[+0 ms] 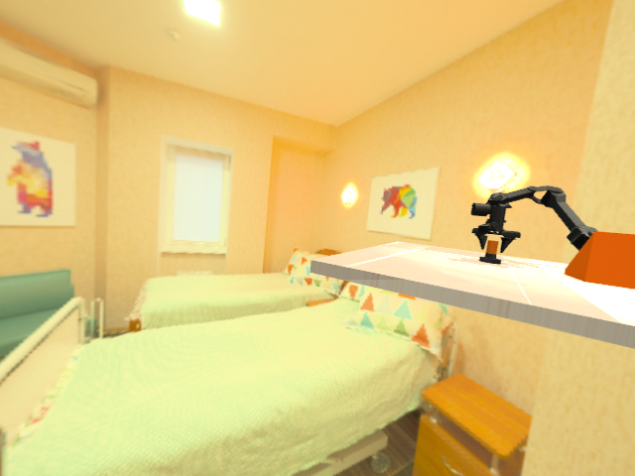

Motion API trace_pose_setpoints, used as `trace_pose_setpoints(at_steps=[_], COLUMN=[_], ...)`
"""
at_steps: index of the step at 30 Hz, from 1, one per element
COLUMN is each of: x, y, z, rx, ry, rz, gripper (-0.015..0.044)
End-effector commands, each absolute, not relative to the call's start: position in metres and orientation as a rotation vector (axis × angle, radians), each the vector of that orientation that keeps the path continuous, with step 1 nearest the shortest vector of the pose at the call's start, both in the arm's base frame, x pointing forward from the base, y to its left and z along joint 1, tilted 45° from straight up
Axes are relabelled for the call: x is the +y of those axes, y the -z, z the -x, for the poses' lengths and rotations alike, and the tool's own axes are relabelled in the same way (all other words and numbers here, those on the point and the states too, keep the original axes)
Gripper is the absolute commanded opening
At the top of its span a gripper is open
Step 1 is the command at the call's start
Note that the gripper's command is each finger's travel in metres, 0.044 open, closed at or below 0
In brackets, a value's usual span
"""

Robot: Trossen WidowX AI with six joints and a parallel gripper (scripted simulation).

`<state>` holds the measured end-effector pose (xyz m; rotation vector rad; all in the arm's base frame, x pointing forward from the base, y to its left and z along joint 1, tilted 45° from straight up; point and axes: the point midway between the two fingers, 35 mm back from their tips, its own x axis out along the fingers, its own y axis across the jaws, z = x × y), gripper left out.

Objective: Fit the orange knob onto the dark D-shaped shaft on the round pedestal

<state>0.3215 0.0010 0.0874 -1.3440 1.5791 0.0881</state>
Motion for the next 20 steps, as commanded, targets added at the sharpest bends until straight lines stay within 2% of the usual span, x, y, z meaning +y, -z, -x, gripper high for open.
trace_pose_setpoints(at_steps=[1,5,12,20], x=[0.001,0.008,0.066,0.069], y=[-0.088,-0.093,-0.153,-0.154], z=[-0.321,-0.322,-0.309,-0.312], rx=[1.58,1.579,1.581,1.581], ry=[-0.087,-0.089,-0.093,-0.093], rz=[1.343,1.342,1.342,1.342], gripper=[0.044,0.044,0.044,0.044])
